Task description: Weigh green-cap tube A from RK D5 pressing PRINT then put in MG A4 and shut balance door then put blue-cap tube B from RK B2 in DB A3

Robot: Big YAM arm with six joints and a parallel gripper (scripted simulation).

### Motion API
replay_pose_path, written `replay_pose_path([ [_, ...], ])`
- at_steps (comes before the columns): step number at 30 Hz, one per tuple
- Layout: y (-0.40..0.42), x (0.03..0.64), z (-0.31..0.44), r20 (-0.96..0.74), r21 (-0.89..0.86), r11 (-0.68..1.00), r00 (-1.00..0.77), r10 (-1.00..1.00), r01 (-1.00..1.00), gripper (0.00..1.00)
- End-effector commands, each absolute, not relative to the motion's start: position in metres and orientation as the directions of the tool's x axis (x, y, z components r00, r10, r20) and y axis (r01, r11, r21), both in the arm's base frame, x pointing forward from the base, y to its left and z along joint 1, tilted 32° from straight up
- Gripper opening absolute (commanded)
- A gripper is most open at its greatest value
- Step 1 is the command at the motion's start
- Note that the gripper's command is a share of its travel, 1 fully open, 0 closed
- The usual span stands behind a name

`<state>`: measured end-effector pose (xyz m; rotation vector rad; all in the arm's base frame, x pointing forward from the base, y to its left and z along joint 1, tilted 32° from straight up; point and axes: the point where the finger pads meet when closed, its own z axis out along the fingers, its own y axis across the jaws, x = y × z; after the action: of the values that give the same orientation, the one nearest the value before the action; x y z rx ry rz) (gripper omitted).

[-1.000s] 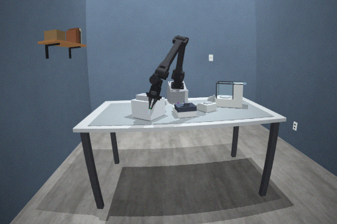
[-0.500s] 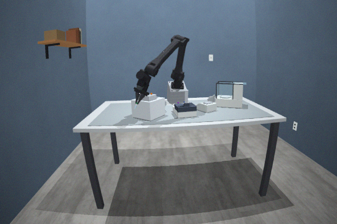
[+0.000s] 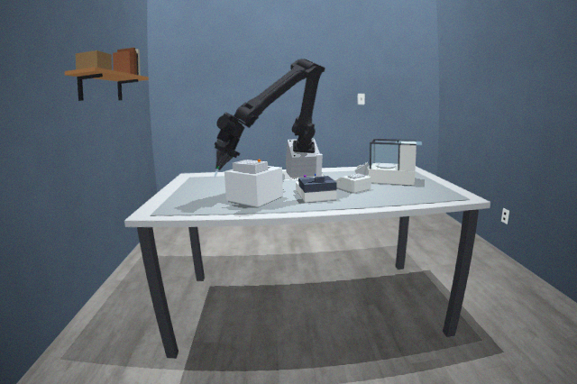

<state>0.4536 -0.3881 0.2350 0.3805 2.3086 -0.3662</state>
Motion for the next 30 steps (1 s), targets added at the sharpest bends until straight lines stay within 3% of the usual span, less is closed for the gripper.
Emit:
replay_pose_path([
  [1, -0.405, 0.448, 0.282, -0.754, -0.215, 0.911, -0.653, 0.075, 0.353, 0.09],
  [2, -0.399, 0.432, 0.249, -0.721, -0.200, 0.920, -0.686, 0.095, 0.337, 0.09],
  [10, -0.417, 0.391, 0.223, -0.715, -0.238, 0.921, -0.697, 0.049, 0.309, 0.09],
  [15, -0.410, 0.362, 0.167, -0.635, -0.074, 0.928, -0.734, 0.239, 0.366, 0.09],
  [18, -0.412, 0.359, 0.184, -0.672, -0.124, 0.927, -0.717, 0.184, 0.354, 0.09],
  [22, -0.401, 0.334, 0.137, -0.581, 0.025, 0.909, -0.734, 0.352, 0.417, 0.09],
  [27, -0.398, 0.314, 0.133, -0.613, -0.006, 0.913, -0.722, 0.319, 0.409, 0.09],
  [30, -0.384, 0.294, 0.097, -0.523, 0.114, 0.877, -0.723, 0.452, 0.467, 0.09],
])
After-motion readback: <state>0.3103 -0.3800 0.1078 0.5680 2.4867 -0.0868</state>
